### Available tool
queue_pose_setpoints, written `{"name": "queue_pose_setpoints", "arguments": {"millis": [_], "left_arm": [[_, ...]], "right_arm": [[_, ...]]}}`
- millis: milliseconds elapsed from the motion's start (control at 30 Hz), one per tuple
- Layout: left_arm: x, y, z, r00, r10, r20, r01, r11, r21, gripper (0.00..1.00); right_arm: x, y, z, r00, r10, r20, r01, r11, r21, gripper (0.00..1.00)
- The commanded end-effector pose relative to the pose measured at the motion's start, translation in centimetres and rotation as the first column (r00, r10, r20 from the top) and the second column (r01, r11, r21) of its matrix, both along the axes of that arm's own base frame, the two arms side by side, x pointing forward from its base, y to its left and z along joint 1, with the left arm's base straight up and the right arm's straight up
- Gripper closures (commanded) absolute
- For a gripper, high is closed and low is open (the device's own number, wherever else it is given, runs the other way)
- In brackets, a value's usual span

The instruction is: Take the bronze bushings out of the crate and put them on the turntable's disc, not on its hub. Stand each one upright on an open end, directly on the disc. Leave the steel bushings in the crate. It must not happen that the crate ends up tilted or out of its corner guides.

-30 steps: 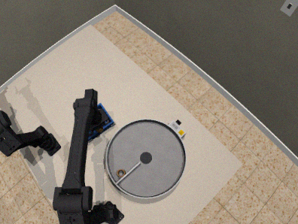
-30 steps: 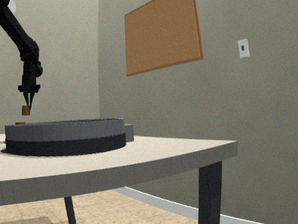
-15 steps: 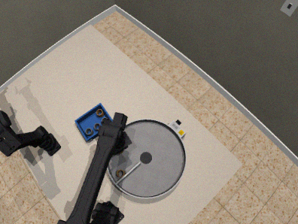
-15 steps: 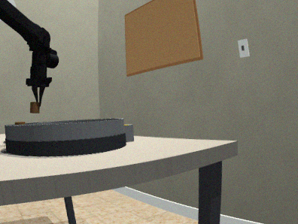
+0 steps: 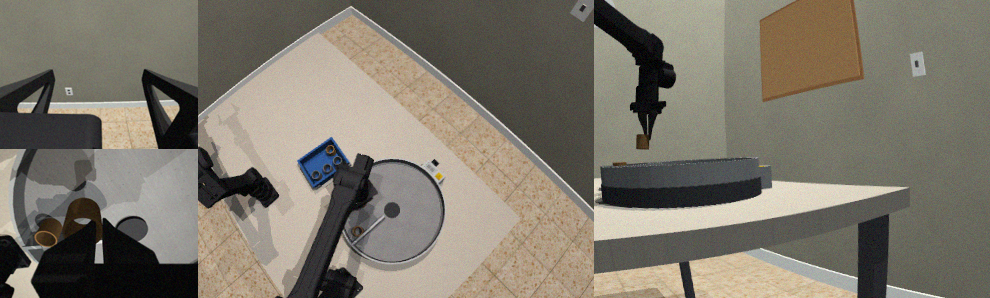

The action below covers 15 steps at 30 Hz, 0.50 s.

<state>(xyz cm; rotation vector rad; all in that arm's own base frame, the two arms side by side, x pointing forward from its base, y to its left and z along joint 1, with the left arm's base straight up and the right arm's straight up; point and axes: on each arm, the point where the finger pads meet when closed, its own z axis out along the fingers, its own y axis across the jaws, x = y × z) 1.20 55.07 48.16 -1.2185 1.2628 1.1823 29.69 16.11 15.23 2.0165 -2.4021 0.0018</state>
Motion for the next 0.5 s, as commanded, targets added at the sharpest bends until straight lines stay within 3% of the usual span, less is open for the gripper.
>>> {"name": "queue_pose_setpoints", "arguments": {"millis": [0,467], "left_arm": [[-0.39,-0.59,1.89,1.000,0.008,0.015,-0.008,0.999,0.044,0.00],[-0.39,-0.59,1.89,1.000,0.008,0.015,-0.008,0.999,0.044,0.00]], "right_arm": [[1.29,0.72,1.60,0.999,0.015,0.039,-0.016,1.000,0.024,1.00],[1.92,0.47,1.88,0.999,0.005,0.046,-0.006,1.000,0.028,1.00]]}}
